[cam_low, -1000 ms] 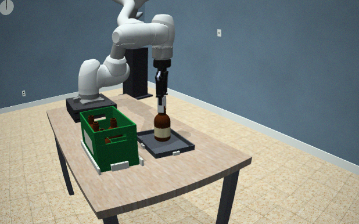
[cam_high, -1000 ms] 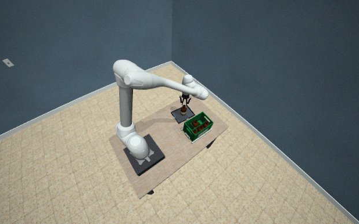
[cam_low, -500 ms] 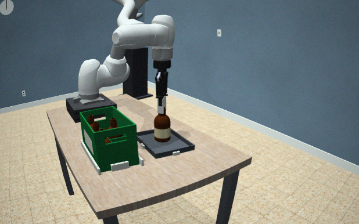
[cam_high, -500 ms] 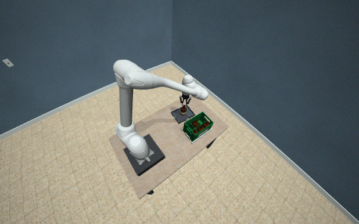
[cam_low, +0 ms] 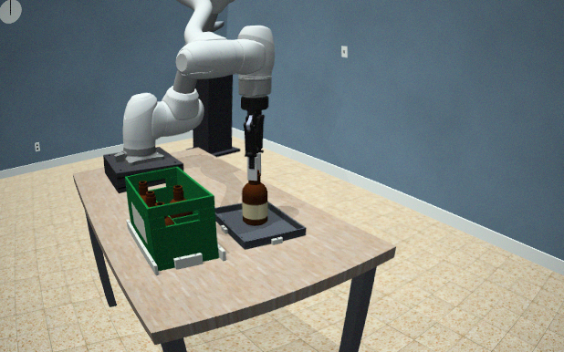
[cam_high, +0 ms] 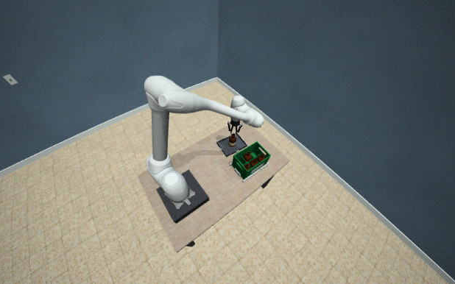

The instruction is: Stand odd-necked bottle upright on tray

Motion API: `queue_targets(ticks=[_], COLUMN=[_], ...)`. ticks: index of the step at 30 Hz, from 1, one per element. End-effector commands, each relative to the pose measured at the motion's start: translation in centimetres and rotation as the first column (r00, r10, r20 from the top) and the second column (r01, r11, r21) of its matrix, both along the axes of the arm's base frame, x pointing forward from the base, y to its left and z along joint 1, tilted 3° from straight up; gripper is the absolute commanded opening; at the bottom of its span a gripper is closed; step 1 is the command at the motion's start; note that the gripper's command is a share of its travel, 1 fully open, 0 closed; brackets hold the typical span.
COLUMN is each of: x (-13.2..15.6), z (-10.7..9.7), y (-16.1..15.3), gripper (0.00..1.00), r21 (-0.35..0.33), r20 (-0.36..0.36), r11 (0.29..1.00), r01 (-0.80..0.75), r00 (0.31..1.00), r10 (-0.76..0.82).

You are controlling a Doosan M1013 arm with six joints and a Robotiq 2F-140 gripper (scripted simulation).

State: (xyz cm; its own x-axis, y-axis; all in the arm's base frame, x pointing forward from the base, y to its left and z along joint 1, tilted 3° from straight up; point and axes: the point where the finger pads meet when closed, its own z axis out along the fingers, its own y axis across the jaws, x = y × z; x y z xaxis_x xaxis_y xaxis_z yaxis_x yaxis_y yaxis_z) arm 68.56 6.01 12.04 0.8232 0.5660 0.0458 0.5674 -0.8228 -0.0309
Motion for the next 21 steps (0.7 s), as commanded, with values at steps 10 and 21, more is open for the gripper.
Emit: queue_targets(ticks=[10, 21], x=[-0.23, -0.23], z=[-0.85, -1.14], y=[0.23, 0.24], gripper=[0.0, 0.0], r21=[0.002, 0.002], r20=[-0.004, -0.004], r11=[1.0, 1.0], r01=[0.005, 0.005], r00=[1.0, 1.0], r10=[-0.005, -0.005])
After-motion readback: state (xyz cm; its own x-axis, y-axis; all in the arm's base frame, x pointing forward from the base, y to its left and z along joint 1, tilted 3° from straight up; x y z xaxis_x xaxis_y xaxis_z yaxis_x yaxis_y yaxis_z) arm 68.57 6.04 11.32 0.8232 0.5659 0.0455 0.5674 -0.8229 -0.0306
